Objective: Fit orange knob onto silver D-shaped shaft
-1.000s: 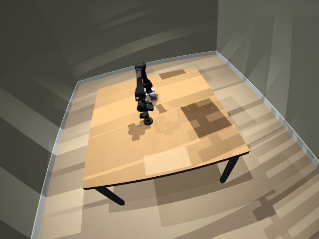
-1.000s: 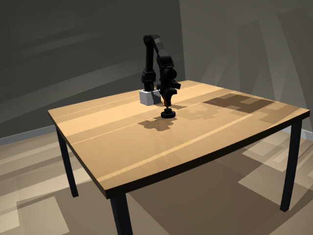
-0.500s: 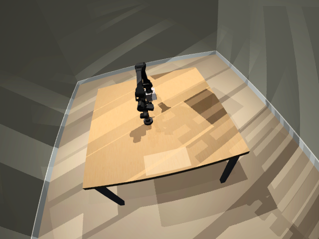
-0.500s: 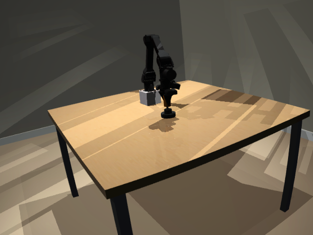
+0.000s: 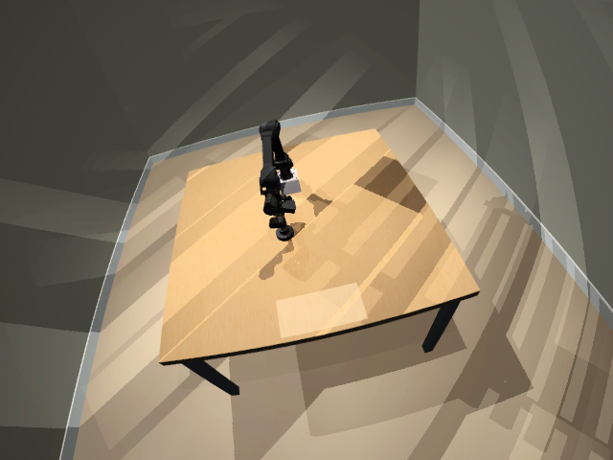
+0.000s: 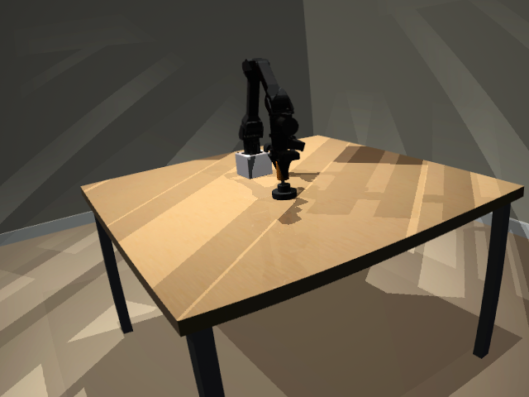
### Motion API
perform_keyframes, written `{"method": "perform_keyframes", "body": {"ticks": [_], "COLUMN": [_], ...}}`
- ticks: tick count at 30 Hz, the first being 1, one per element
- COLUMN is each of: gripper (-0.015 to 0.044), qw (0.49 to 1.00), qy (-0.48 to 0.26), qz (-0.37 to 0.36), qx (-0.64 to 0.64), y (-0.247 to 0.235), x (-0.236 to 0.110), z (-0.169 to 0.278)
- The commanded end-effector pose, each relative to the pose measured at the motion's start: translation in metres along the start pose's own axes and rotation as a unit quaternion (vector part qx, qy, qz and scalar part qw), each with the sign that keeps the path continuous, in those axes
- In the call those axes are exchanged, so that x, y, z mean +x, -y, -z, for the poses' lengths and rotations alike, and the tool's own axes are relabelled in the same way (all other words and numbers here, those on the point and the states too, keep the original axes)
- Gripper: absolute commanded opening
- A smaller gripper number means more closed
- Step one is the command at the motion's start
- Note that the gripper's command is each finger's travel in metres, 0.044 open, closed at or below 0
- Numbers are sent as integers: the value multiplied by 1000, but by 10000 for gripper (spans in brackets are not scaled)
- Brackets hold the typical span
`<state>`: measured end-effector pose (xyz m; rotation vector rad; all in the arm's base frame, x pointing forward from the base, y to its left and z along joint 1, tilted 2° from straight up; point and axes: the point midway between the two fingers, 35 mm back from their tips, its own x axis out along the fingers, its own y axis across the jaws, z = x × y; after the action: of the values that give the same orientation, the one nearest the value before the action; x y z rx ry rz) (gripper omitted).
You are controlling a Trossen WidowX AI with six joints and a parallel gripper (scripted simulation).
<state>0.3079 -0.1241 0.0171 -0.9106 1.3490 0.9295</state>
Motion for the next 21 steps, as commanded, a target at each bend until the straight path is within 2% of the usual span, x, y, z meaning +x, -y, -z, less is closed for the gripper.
{"method": "perform_keyframes", "body": {"ticks": [1,8,21], "gripper": [0,0,0], "qw": [1000,994,994], "qy": [-2,-2,-2], "qz": [3,2,2], "qx": [-6,-106,-106], "y": [3,6,3], "x": [-3,-3,-1], "z": [1,1,1]}}
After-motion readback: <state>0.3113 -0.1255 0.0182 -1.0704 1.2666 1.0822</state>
